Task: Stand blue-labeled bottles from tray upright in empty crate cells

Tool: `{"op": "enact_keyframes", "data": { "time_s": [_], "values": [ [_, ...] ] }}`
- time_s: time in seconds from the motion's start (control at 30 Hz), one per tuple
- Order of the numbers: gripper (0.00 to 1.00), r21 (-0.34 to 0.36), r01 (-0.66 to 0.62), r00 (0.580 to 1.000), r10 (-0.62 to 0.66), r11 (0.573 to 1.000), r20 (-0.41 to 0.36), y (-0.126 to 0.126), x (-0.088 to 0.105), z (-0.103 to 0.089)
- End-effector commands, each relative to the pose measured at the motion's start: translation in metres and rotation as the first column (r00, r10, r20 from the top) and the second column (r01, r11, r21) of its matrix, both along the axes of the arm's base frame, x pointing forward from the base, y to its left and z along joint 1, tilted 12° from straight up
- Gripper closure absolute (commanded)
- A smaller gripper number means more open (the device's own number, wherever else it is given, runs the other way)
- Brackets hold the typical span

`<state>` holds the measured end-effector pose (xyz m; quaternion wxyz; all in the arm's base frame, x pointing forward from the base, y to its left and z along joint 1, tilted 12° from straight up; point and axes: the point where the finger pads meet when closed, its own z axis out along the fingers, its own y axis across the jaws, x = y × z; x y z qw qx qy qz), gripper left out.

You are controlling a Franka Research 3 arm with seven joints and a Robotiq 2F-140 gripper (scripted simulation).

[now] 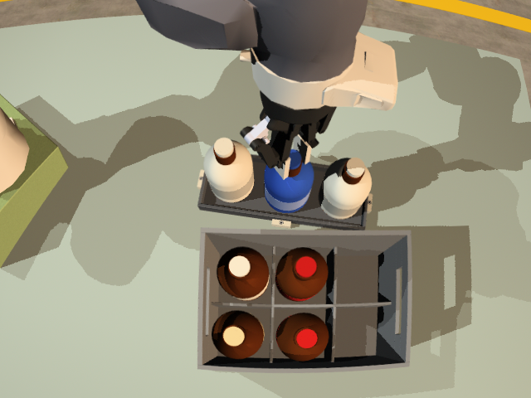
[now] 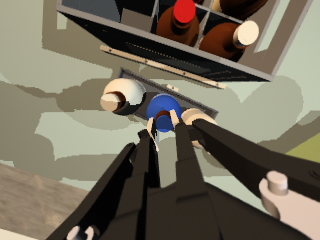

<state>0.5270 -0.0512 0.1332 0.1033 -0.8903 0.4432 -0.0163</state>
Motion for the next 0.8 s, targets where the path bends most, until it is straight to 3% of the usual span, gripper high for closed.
{"op": "enact_keyframes", "data": {
  "time_s": [0.0,0.77],
  "values": [
    [1.0,-0.001,-0.001,1.0,0.001,1.0,-0.003,0.001,-0.002,0.001],
    [1.0,-0.001,-0.001,1.0,0.001,1.0,-0.003,-0.002,-0.005,0.021]
  ]
}}
